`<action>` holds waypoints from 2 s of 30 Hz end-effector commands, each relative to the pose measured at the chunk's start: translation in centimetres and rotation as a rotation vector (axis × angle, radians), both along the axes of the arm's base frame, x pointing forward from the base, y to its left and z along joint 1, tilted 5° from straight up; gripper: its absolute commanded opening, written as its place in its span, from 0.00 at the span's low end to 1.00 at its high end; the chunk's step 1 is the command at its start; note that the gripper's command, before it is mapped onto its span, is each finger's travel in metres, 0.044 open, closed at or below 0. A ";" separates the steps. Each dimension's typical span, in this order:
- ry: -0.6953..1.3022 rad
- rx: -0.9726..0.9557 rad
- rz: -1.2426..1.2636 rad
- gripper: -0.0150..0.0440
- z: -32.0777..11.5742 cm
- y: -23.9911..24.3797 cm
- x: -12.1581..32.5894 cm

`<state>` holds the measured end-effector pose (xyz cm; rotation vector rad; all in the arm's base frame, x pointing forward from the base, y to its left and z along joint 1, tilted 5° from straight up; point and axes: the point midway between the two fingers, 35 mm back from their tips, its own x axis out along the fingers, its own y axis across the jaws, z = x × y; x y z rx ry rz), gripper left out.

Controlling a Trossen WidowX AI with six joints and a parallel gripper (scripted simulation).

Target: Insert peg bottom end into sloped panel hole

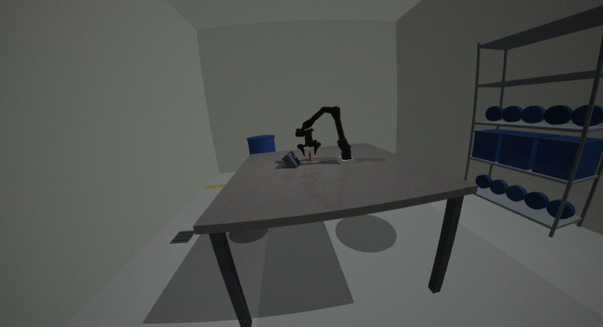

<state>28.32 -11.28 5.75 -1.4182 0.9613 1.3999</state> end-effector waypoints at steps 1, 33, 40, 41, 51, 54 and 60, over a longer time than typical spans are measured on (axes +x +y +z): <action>0.000 0.000 0.000 0.96 0.0 0.0 0.0; 0.001 0.003 -0.001 0.25 3.3 -0.3 0.0; 0.001 0.005 -0.002 0.25 5.9 -0.5 -0.2; 0.001 0.006 -0.002 0.25 6.3 -0.6 -0.2; -0.002 0.003 0.003 0.25 7.9 -0.6 -0.5; -0.011 -0.007 0.018 0.25 7.9 -0.4 -0.4; -0.034 -0.032 0.055 0.25 7.9 0.1 -0.3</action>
